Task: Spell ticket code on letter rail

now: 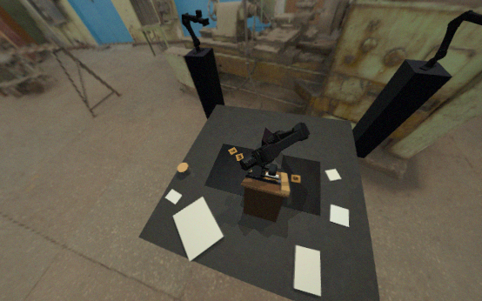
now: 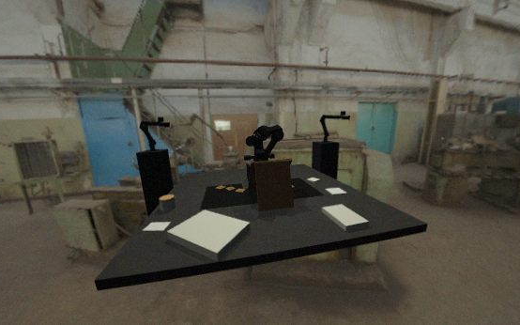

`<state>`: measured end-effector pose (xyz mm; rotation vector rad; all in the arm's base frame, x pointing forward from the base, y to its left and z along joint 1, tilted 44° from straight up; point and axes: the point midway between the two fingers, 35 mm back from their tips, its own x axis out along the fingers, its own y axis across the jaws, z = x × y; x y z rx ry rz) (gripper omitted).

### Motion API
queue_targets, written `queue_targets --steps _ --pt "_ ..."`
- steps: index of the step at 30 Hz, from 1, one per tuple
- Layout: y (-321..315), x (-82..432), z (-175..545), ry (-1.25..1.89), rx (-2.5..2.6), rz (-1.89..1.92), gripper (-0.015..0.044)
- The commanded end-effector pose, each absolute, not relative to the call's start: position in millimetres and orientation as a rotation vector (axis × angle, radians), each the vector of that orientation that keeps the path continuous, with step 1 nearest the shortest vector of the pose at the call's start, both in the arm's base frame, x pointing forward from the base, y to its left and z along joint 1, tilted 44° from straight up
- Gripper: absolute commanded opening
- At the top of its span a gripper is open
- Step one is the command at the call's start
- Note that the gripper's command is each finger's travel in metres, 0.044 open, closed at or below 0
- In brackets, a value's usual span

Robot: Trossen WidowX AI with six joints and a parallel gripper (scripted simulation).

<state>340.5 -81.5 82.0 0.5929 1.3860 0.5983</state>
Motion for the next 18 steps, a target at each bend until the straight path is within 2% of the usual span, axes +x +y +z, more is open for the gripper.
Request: queue_targets --steps 1,18 --pt "-84.8 337.3 86.6 1.381 0.584 0.596 0.0000" --pt "-91.1 328.7 93.0 1.382 0.584 0.595 0.0000"
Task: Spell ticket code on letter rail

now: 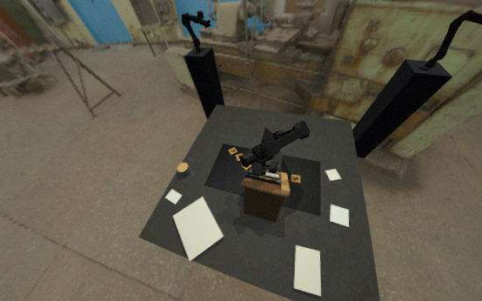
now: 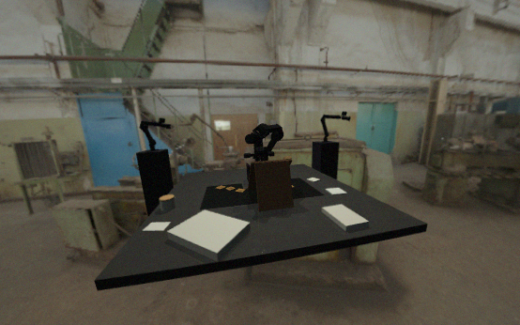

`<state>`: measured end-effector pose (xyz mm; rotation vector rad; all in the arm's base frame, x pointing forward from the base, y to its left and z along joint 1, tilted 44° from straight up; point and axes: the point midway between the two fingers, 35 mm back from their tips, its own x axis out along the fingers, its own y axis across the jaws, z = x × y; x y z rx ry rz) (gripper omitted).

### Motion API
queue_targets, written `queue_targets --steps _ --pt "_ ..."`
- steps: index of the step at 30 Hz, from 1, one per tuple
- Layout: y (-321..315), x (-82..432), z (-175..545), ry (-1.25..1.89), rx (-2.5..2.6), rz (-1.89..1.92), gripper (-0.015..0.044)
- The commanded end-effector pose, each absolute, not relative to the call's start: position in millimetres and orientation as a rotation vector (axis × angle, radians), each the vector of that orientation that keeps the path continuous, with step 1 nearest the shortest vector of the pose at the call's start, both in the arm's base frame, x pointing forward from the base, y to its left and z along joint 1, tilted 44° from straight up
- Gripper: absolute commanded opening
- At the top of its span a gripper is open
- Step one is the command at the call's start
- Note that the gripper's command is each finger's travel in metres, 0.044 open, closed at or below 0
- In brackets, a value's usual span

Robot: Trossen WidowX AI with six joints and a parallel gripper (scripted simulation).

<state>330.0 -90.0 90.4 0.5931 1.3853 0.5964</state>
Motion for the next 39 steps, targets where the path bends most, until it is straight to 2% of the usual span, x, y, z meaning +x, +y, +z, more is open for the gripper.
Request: queue_targets --steps 1,3,10,18,23,39 --pt "-91 329 93 1.382 0.584 0.595 0.0000" --pt "-93 326 98 1.336 0.553 0.625 0.0053" --pt "-108 279 160 0.840 0.059 0.807 0.0236" --pt "-104 233 202 0.434 -0.523 0.798 0.0440" --pt "-98 215 215 0.289 -0.804 0.752 0.0440" --pt "-97 214 215 0.284 -0.815 0.750 0.0440"
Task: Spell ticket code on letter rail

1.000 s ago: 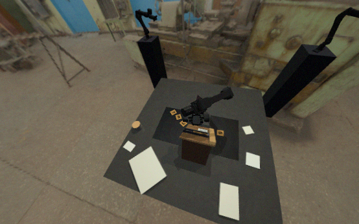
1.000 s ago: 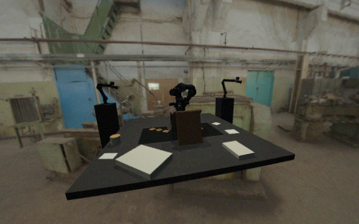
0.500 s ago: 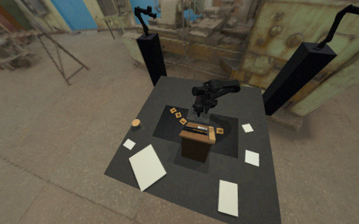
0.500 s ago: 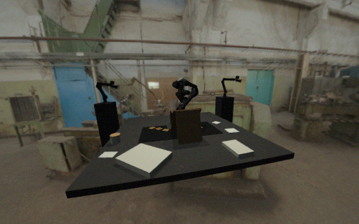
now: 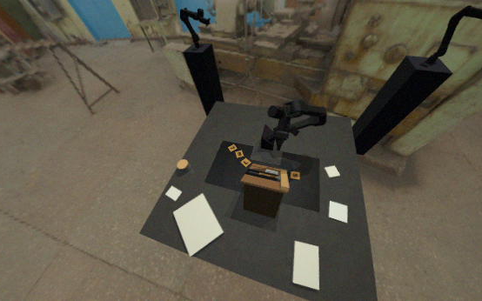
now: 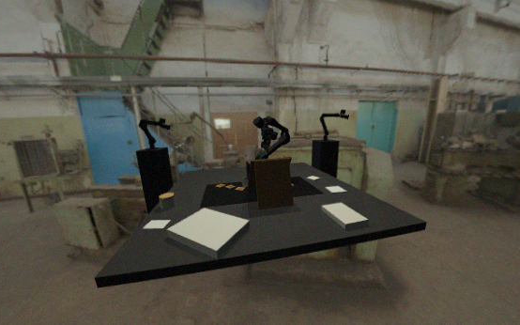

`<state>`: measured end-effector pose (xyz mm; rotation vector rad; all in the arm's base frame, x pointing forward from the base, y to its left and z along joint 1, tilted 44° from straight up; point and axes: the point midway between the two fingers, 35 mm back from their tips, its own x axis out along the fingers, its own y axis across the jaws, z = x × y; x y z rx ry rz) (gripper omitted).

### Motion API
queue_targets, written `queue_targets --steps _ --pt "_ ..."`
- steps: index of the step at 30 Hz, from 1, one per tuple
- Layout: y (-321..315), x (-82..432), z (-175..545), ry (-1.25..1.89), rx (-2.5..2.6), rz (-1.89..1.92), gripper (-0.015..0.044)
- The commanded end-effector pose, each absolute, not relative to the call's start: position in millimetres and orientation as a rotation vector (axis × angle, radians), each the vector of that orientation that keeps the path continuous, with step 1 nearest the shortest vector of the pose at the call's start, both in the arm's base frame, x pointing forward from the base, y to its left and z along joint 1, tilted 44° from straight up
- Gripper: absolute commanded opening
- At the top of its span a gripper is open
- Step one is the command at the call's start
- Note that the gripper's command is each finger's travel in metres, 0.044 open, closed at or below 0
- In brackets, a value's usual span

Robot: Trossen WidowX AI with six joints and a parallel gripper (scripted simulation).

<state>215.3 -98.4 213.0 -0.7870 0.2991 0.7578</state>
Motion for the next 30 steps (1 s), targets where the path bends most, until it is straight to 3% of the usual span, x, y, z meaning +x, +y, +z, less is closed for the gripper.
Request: queue_targets --steps 1,10,12,14,21,30 --pt "-97 214 215 0.284 -0.815 0.750 0.0440" --pt "-97 214 215 0.284 -0.815 0.750 0.0440" --pt "-103 216 207 0.308 -0.788 0.759 0.0387" --pt "-116 221 185 0.375 -0.713 0.783 0.0340" --pt "-154 227 89 0.636 -0.433 0.864 0.0340" --pt "-164 195 -47 0.987 -0.098 0.943 0.0340"
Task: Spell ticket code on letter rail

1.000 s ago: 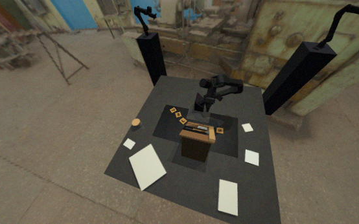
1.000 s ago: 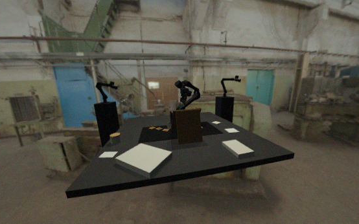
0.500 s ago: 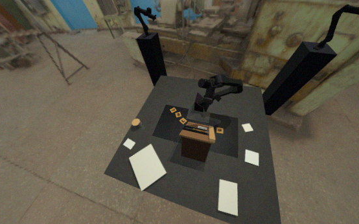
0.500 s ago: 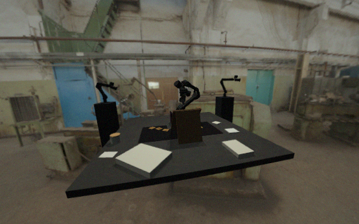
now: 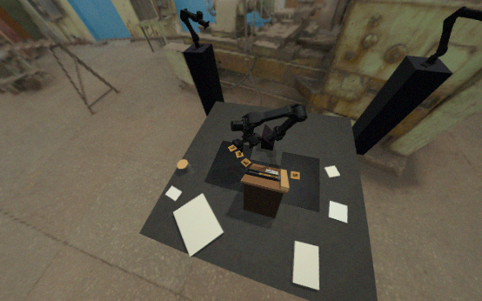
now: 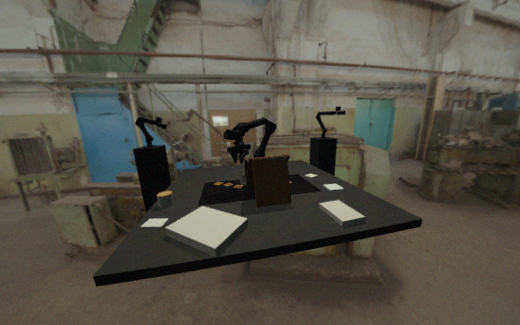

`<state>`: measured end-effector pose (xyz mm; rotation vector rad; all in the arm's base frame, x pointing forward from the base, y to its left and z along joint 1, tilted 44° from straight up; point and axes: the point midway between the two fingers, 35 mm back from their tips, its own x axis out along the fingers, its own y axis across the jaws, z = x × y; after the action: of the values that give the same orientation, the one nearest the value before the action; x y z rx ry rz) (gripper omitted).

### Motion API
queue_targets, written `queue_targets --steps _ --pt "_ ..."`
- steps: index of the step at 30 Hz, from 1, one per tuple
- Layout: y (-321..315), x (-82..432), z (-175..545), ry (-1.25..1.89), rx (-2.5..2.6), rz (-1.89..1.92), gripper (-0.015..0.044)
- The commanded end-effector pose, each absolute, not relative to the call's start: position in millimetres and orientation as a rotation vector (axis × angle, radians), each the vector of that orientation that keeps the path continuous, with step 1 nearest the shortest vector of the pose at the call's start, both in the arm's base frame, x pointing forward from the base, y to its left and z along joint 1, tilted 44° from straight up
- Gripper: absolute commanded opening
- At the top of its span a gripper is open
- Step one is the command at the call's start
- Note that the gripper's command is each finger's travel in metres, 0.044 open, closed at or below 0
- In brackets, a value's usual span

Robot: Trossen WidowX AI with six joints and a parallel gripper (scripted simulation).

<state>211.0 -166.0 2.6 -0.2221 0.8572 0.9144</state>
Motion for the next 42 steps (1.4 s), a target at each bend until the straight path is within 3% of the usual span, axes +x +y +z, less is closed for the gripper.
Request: queue_targets --steps 1,7,42 --pt "-162 189 -62 1.026 -0.062 0.950 0.0340" --pt "-143 153 -135 1.234 0.115 0.990 0.0340" --pt "-121 156 -168 1.239 0.121 0.991 0.0340"
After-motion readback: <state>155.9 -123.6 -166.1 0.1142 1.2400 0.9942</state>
